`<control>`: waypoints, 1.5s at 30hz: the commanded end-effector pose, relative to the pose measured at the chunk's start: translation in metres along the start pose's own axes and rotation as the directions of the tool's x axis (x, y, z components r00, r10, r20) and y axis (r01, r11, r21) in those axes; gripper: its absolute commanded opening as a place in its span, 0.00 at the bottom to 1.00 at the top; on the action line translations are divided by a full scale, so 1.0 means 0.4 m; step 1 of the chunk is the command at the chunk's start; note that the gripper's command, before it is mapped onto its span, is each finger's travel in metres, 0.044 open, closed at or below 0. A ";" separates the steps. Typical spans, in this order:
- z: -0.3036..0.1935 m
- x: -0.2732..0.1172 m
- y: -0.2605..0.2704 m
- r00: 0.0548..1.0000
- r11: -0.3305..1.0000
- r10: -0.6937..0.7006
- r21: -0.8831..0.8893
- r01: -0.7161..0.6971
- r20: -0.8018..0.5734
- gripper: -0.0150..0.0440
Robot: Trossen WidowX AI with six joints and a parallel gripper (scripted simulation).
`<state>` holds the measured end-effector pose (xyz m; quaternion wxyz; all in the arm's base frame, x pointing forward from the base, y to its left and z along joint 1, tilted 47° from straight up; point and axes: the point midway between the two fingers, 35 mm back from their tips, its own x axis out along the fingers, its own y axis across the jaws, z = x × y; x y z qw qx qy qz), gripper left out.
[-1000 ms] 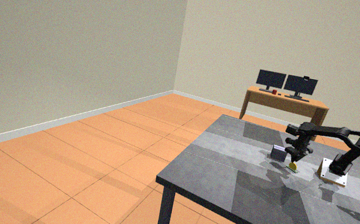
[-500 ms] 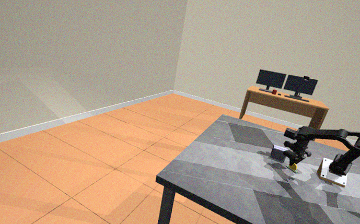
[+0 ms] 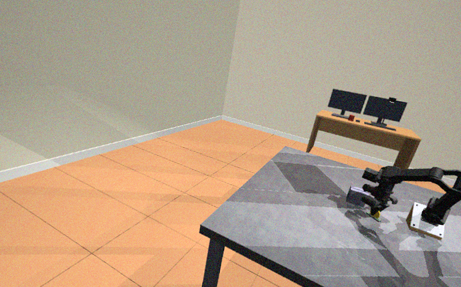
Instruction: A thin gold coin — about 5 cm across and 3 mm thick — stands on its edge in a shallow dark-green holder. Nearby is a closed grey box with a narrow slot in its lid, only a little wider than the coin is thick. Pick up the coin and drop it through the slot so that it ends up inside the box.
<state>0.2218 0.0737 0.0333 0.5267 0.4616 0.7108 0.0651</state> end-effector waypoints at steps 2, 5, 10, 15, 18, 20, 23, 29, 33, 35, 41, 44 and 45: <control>-0.007 0.007 -0.005 1.000 1.000 0.000 0.010 0.000 -0.010 0.25; -0.007 0.007 -0.005 1.000 1.000 0.000 0.010 0.000 -0.010 0.25; -0.007 0.007 -0.005 1.000 1.000 0.000 0.010 0.000 -0.010 0.25; -0.005 -0.001 -0.004 1.000 1.000 -0.001 0.010 0.001 -0.008 0.25; -0.001 -0.018 -0.003 1.000 1.000 -0.003 0.011 0.003 -0.006 0.25; 0.001 -0.030 -0.003 1.000 1.000 -0.004 0.011 0.004 -0.005 0.25; 0.004 -0.048 -0.002 1.000 1.000 -0.005 0.011 0.005 -0.003 0.25; 0.008 -0.084 -0.002 1.000 1.000 -0.007 0.012 0.007 -0.001 0.25; 0.009 -0.108 -0.002 1.000 1.000 -0.008 0.012 0.008 -0.001 0.25; 0.009 -0.121 -0.002 1.000 1.000 -0.008 0.012 0.008 -0.001 0.25; 0.007 -0.158 -0.002 1.000 1.000 -0.008 0.012 0.008 -0.002 0.25; 0.005 -0.177 -0.002 1.000 1.000 -0.007 0.012 0.007 -0.003 0.25; 0.005 -0.183 -0.002 1.000 1.000 -0.007 0.012 0.007 -0.004 0.25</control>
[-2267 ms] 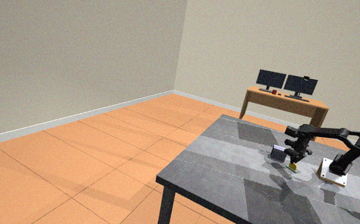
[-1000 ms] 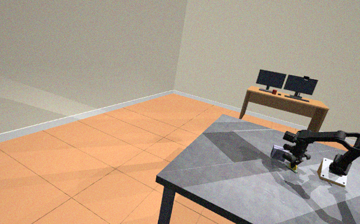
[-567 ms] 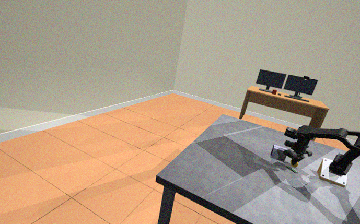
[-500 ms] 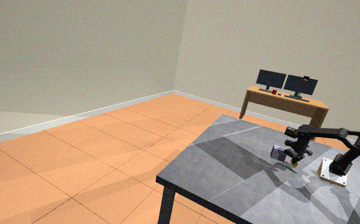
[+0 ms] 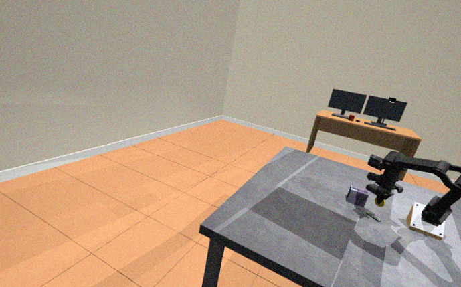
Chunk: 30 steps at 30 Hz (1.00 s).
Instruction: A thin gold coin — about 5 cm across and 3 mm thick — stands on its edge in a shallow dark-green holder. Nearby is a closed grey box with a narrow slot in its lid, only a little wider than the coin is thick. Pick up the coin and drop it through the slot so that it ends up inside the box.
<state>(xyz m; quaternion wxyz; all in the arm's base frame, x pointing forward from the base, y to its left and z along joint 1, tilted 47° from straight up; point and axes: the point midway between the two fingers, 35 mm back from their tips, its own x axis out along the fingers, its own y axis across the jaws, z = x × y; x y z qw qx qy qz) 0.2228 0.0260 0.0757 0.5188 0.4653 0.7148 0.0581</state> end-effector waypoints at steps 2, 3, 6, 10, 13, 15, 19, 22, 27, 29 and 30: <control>0.000 -0.036 0.002 1.000 1.000 -0.002 -0.010 0.002 0.004 0.25; -0.001 -0.043 0.002 1.000 1.000 -0.001 -0.010 0.001 0.003 0.25; -0.005 -0.062 0.001 1.000 1.000 0.000 -0.010 0.000 0.001 0.25; -0.007 -0.071 0.001 1.000 1.000 0.001 -0.016 -0.001 0.000 0.25; -0.007 -0.072 0.000 1.000 0.996 0.001 -0.094 -0.001 0.000 0.25; -0.007 -0.072 -0.001 1.000 0.987 0.001 -0.161 -0.001 0.000 0.25; -0.007 -0.073 -0.002 1.000 0.956 0.001 -0.293 -0.001 0.000 0.25; -0.008 -0.073 -0.003 1.000 0.922 0.001 -0.388 -0.001 0.000 0.25; -0.008 -0.074 -0.005 1.000 0.843 0.001 -0.537 -0.001 0.000 0.25; -0.008 -0.075 -0.006 1.000 0.805 0.001 -0.593 -0.001 0.000 0.25; -0.009 -0.075 -0.006 1.000 0.785 0.001 -0.620 -0.001 0.000 0.25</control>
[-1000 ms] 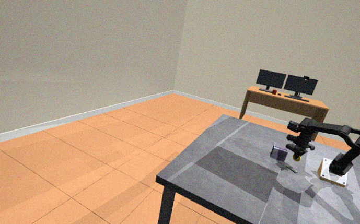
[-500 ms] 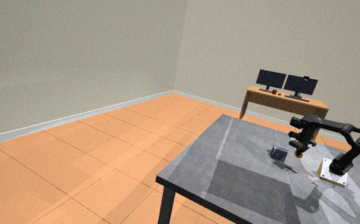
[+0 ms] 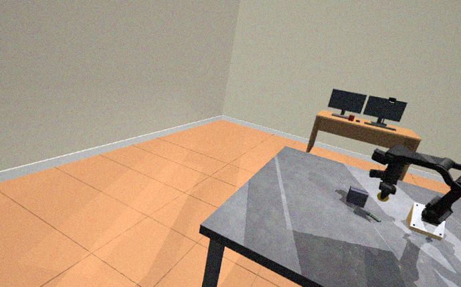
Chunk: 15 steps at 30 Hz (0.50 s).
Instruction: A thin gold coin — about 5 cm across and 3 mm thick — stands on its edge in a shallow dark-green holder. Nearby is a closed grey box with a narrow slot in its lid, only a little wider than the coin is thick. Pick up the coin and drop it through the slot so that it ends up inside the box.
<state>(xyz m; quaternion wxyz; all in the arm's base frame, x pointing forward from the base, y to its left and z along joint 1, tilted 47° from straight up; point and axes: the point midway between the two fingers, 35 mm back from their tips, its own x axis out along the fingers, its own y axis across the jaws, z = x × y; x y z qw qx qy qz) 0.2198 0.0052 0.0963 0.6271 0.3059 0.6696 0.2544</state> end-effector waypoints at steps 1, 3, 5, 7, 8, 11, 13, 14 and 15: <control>-0.001 -0.002 -0.002 1.000 0.991 -0.004 -0.137 0.004 -0.001 0.25; -0.001 -0.002 -0.002 1.000 0.987 -0.004 -0.159 0.004 -0.001 0.25; -0.001 -0.002 -0.002 1.000 0.987 -0.004 -0.159 0.004 -0.001 0.25; -0.001 -0.002 -0.002 1.000 0.987 -0.004 -0.159 0.004 -0.001 0.25; -0.001 -0.002 -0.002 1.000 0.987 -0.004 -0.159 0.004 -0.001 0.25; 0.007 -0.004 -0.006 1.000 0.987 -0.004 -0.159 0.004 -0.001 0.25; 0.017 -0.006 -0.012 1.000 0.987 -0.004 -0.159 0.004 -0.001 0.25; 0.022 -0.007 -0.015 1.000 0.987 -0.004 -0.159 0.004 -0.001 0.25; 0.028 -0.008 -0.018 1.000 0.987 -0.005 -0.159 0.004 -0.001 0.25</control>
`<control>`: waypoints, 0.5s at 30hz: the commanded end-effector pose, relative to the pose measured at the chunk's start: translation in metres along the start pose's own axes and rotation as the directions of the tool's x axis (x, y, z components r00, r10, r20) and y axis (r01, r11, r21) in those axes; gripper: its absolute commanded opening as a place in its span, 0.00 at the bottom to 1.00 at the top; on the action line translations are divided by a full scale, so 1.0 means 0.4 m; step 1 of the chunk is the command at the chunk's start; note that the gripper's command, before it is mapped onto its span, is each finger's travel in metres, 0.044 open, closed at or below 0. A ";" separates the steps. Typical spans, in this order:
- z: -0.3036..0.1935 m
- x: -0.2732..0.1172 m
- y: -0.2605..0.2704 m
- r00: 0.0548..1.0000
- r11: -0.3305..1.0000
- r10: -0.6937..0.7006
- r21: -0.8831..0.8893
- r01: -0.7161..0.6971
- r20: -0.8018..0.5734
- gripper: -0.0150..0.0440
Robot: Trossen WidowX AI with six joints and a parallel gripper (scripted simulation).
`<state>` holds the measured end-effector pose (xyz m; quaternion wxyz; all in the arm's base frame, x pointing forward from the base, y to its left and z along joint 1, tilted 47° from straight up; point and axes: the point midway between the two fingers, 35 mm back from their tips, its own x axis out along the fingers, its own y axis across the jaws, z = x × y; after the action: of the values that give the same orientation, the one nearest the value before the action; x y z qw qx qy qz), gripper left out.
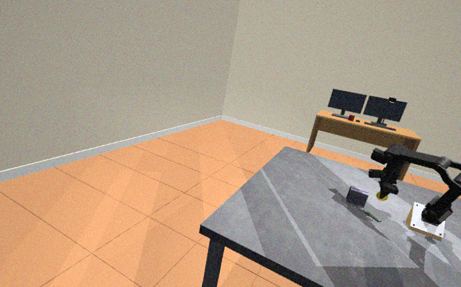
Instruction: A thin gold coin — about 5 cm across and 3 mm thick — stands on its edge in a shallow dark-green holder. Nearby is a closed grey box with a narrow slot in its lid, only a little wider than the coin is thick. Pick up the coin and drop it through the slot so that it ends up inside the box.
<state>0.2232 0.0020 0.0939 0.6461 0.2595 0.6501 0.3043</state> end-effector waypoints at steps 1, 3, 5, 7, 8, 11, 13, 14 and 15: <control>0.021 -0.007 -0.016 1.000 1.000 -0.008 -0.013 0.008 0.003 0.25; 0.031 -0.008 -0.023 1.000 1.000 -0.008 -0.014 0.008 0.003 0.25; 0.040 -0.010 -0.031 1.000 1.000 -0.008 -0.014 0.008 0.003 0.25; 0.049 -0.011 -0.040 1.000 1.000 -0.008 -0.014 0.008 0.003 0.25; 0.054 -0.012 -0.044 1.000 1.000 -0.008 -0.014 0.008 0.003 0.25; 0.068 -0.014 -0.057 1.000 1.000 -0.008 -0.014 0.009 0.004 0.25; 0.077 -0.014 -0.065 1.000 1.000 -0.009 -0.015 0.009 0.004 0.25; 0.081 -0.014 -0.070 1.000 1.000 -0.009 -0.014 0.009 0.004 0.25; 0.085 -0.015 -0.074 1.000 1.000 -0.009 -0.014 0.009 0.004 0.25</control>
<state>0.2513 -0.0152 0.0803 0.6473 0.2581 0.6492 0.3049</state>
